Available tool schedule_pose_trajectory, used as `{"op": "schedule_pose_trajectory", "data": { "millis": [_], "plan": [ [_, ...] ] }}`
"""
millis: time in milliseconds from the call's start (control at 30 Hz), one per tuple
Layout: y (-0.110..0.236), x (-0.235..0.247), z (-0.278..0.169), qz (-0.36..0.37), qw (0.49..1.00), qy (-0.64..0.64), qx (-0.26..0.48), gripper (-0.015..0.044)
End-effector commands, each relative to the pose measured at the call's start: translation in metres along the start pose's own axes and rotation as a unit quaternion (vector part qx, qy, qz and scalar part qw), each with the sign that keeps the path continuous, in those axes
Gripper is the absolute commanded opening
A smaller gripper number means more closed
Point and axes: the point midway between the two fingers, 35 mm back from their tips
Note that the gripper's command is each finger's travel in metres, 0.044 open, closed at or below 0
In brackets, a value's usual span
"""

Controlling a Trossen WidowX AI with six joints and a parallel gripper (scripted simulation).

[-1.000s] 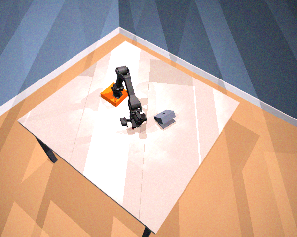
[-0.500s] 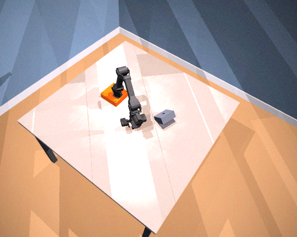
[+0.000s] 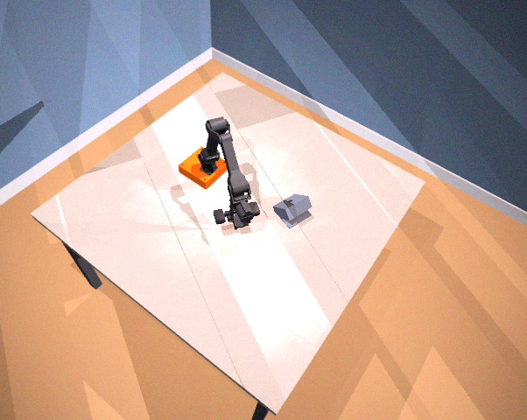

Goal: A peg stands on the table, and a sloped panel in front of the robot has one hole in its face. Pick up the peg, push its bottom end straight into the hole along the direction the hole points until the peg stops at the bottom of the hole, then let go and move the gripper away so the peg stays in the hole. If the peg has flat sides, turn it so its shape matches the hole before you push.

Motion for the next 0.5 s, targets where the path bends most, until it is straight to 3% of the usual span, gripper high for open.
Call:
{"op": "schedule_pose_trajectory", "data": {
  "millis": [0, 467],
  "plan": [
    [0.002, 0.0, 0.0, 0.0, 1.0, 0.0, 0.0, 0.0],
    [0.057, 0.0, 0.003, 0.001, 1.0, 0.0, 0.002, 0.0]
  ]
}}
Point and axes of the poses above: the point midway between the two fingers, 35 mm back from their tips, its own y axis back along the fingers, its own x axis across the jaws, z = x × y, and after that the axes turned 9 degrees about -y, right-handed
